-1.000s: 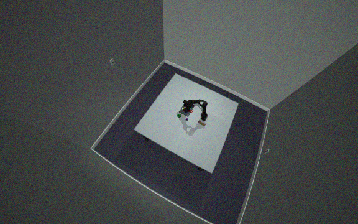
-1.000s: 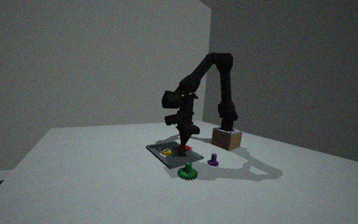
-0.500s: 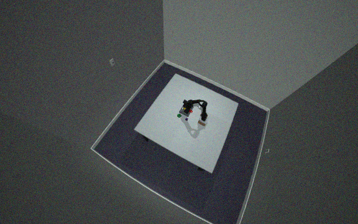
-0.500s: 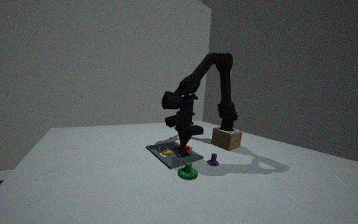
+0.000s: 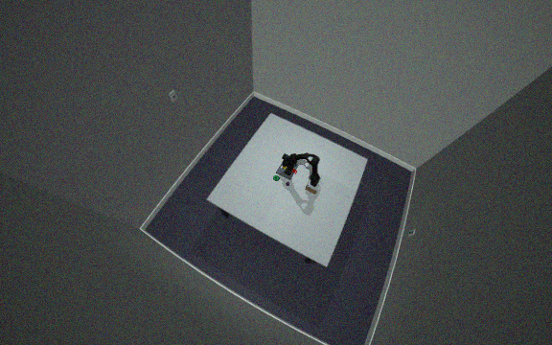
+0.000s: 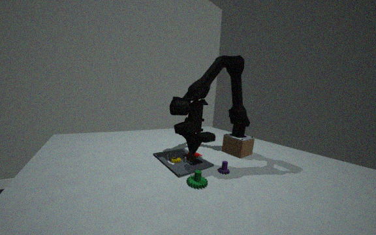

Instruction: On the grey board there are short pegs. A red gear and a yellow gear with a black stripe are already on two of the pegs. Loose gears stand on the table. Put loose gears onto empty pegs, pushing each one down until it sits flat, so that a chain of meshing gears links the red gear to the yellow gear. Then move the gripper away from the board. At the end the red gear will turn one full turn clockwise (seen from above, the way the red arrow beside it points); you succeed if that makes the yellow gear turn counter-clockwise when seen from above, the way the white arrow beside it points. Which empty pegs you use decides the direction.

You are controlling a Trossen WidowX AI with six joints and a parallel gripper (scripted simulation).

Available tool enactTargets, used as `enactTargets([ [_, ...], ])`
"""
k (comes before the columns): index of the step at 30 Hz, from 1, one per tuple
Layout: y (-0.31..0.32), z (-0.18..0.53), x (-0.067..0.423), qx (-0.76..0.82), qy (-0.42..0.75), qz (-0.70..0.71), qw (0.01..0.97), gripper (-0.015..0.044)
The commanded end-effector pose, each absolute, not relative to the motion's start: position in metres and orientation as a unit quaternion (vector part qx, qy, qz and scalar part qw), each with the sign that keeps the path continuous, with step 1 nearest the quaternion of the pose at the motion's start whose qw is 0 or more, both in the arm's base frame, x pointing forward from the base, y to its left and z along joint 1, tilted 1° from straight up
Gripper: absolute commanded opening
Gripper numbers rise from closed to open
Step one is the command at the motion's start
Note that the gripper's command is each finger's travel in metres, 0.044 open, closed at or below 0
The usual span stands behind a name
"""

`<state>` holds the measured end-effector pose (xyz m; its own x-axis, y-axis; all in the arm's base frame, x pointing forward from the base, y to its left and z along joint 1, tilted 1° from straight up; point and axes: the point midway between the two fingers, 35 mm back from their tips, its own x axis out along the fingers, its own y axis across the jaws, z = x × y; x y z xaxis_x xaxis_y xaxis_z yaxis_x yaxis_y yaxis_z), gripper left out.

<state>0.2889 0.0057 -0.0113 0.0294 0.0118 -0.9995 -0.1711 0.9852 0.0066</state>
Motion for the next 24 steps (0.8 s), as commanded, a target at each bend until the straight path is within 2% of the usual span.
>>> enactTargets([
  [1, 0.006, -0.012, 0.289, -0.034, 0.695, 0.042, 0.717, 0.0],
  [8, 0.007, -0.013, 0.288, 0.034, 0.696, -0.024, 0.717, 0.0],
  [13, 0.006, -0.01, 0.289, 0.019, 0.696, -0.009, 0.718, 0.0131],
  [14, 0.006, -0.009, 0.289, 0.015, 0.696, -0.006, 0.718, 0.014],
  [24, 0.006, 0.035, 0.288, 0.013, 0.696, -0.004, 0.718, 0.014],
])
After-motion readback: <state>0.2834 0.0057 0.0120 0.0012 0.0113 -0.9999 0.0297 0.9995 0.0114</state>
